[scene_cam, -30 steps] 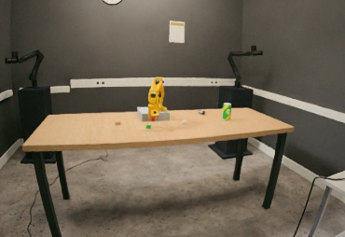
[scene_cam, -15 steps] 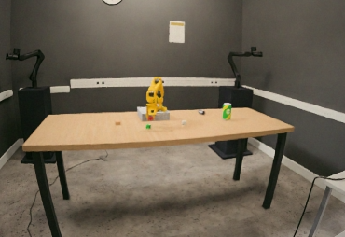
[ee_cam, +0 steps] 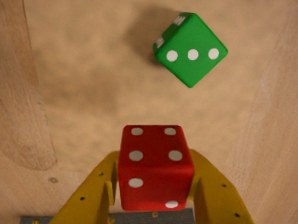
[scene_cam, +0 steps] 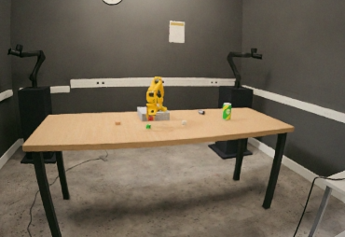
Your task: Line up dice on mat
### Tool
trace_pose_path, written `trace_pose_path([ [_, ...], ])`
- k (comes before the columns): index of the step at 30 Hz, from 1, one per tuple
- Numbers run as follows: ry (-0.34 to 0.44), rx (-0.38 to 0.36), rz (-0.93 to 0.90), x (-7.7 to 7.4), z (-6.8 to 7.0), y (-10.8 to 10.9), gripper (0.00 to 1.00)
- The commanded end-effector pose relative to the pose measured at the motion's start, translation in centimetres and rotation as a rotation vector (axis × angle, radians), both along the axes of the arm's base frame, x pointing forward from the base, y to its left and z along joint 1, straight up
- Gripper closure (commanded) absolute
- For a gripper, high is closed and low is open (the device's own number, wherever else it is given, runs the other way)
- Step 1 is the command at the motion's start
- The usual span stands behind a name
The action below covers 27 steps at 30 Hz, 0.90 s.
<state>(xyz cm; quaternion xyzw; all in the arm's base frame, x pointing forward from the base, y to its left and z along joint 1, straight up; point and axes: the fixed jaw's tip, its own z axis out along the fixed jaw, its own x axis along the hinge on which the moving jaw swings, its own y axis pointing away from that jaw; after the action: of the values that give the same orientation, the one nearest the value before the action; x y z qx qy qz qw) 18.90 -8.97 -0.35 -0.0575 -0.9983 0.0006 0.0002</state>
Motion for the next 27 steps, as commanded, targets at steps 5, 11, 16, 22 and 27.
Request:
trace_pose_path([
  [5, -0.004, -0.001, -0.014, -0.14, -0.37, -0.07, 1.00],
  [11, -0.004, -0.001, -0.014, -0.14, -0.41, -0.07, 1.00],
  [16, -0.004, -0.001, -0.014, -0.14, -0.60, -0.07, 1.00],
  [22, -0.004, -0.001, -0.014, -0.14, -0.97, -0.07, 1.00],
  [27, -0.004, -0.001, -0.014, -0.14, -1.01, -0.07, 1.00],
])
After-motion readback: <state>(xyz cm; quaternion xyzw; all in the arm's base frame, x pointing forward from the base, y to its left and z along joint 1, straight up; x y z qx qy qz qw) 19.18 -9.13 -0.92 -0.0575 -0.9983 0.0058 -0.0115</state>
